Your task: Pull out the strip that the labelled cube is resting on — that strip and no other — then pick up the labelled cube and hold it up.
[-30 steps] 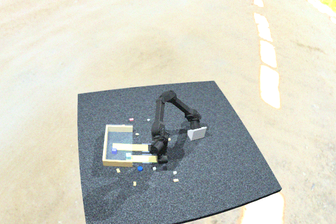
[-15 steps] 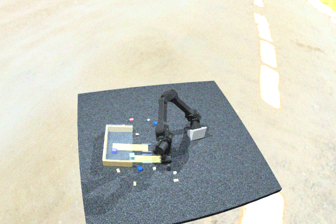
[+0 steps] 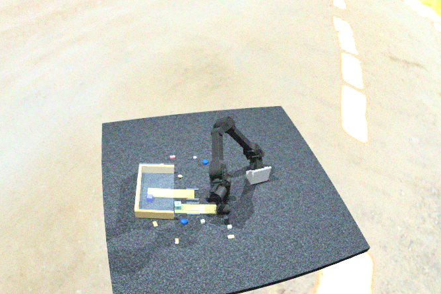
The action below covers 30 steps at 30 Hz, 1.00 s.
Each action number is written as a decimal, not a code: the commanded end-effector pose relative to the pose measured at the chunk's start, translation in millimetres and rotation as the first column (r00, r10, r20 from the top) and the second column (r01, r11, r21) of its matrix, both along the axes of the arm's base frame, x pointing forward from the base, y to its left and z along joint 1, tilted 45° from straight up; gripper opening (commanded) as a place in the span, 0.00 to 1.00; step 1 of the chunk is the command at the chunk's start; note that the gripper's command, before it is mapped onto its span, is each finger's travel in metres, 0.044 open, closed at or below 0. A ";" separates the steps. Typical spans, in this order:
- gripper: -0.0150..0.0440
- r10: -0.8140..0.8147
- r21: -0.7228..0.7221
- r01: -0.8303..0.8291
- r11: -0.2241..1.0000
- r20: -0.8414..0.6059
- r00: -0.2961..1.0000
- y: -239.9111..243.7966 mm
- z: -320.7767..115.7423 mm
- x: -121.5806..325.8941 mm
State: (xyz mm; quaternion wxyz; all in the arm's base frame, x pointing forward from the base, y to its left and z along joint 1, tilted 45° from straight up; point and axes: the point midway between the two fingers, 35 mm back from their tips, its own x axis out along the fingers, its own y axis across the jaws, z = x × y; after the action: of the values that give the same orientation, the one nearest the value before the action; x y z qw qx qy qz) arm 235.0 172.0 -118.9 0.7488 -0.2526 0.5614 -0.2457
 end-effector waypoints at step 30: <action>0.25 -0.013 -0.002 0.013 1.000 -0.019 1.000 26.0 23.2 -37.2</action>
State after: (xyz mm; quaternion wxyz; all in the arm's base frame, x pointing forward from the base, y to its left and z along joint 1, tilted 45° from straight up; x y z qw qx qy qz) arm 199.6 192.5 -101.6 0.7431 -0.2548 0.5674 -0.2469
